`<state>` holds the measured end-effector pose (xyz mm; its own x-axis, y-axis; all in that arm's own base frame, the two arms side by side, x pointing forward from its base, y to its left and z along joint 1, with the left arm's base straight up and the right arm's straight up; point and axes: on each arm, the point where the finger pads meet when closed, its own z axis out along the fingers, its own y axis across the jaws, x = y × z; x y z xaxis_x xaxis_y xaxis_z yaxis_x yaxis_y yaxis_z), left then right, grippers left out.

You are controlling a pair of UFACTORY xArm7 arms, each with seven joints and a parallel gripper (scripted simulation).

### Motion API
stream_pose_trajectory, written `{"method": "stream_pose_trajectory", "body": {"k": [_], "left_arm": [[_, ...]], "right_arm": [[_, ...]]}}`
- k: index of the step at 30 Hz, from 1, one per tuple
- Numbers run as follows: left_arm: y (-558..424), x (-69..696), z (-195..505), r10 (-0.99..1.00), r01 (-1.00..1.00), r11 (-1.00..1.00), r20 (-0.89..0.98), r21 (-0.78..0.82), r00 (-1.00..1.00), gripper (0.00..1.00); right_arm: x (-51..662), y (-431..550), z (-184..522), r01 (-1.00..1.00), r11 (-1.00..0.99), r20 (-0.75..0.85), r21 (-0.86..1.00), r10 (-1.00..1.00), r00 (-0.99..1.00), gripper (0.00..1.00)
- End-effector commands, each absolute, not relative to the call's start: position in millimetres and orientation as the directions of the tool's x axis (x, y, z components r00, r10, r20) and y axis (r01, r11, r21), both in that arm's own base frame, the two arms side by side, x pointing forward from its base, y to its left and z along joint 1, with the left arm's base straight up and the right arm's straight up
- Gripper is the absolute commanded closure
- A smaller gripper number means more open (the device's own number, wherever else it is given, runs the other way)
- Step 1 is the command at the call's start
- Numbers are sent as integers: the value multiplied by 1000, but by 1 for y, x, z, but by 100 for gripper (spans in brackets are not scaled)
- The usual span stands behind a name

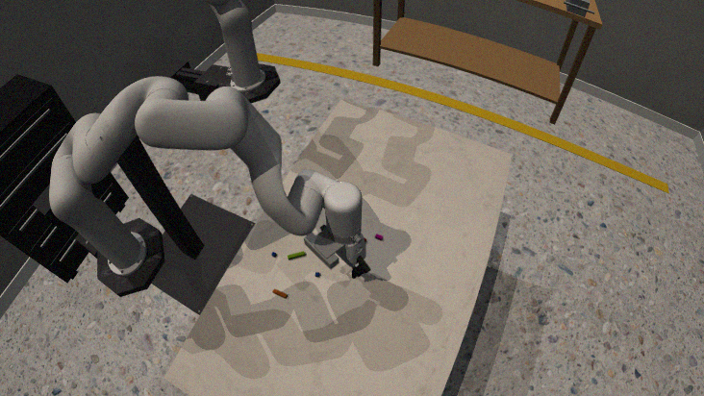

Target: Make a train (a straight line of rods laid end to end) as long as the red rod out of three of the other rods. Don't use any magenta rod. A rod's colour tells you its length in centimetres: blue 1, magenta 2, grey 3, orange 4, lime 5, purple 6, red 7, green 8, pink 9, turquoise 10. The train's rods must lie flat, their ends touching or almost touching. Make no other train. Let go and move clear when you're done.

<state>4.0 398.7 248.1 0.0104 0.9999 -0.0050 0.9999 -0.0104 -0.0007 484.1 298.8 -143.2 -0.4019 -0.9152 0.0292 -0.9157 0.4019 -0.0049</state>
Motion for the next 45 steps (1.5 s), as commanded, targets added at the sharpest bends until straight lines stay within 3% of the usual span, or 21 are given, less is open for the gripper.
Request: {"method": "stream_pose_trajectory", "body": {"k": [1, 15, 28, 29, 45], "left_arm": [[400, 4, 250, 1000, 1000, -10, 0, 0, 10, 0], [400, 4, 250, 1000, 1000, -10, 0, 0, 10, 0], [400, 4, 250, 1000, 1000, -10, 0, 0, 10, 0], [400, 4, 250, 1000, 1000, -10, 0, 0, 10, 0], [400, 4, 250, 1000, 1000, -10, 0, 0, 10, 0]], "right_arm": [[474, 291, -140, -966, 259, -1, -8, -966, -259, 0], [433, 270, -135, -986, -166, 0, -4, -986, 166, 0], [416, 264, -133, -945, -328, -1, -4, -945, 328, 0], [416, 264, -133, -945, -328, -1, -4, -945, 328, 74], [416, 264, -133, -945, -328, -1, -4, -945, 328, 74]]}}
